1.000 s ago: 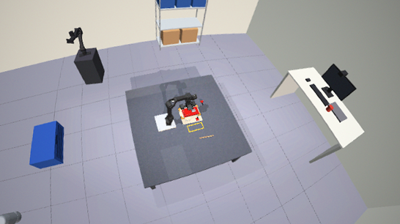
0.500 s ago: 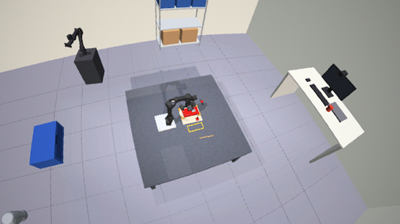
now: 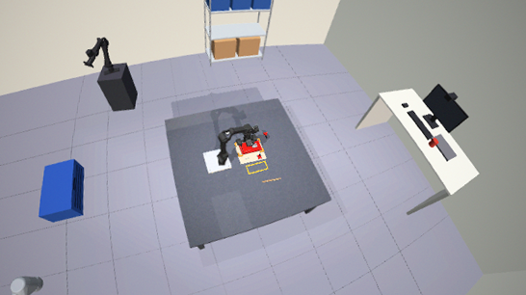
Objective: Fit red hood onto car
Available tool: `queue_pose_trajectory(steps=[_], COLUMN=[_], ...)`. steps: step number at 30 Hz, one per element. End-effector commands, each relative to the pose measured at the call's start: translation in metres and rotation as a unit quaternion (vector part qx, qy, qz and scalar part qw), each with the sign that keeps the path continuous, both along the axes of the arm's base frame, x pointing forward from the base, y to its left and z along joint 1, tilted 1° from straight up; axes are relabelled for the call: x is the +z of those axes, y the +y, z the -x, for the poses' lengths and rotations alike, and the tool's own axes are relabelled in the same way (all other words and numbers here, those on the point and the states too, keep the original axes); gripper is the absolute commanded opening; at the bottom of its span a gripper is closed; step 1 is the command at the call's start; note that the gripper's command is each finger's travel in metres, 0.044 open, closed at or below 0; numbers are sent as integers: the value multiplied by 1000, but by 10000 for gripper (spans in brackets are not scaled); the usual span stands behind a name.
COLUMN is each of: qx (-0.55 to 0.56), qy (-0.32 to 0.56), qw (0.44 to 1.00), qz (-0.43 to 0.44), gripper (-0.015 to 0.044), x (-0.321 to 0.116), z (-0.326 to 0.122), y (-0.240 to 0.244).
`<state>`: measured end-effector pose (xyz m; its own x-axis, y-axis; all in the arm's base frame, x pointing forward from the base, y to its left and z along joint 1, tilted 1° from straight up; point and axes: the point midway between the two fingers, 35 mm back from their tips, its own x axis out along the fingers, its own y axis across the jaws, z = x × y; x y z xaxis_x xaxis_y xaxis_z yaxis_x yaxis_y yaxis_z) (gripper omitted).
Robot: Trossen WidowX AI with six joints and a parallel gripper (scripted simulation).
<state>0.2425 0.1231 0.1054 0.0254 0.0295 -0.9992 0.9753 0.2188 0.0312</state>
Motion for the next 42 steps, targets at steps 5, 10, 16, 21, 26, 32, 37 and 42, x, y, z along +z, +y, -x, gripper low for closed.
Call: queue_pose_trajectory(steps=[5,10,16,21,26,32,37,42], qx=[0,0,0,0,0,0,0,0], qy=[2,2,2,2,3,3,3,3], qw=[1000,1000,1000,1000,1000,1000,1000,1000], qz=[4,4,4,4,4,4,4,4], gripper=[440,440,440,440,440,440,440,440], x=[-9,-13,-18,-22,-24,-26,-28,-30], z=[2,2,2,2,3,3,2,2], y=[-1,-1,-1,-1,-1,-1,-1,-1])
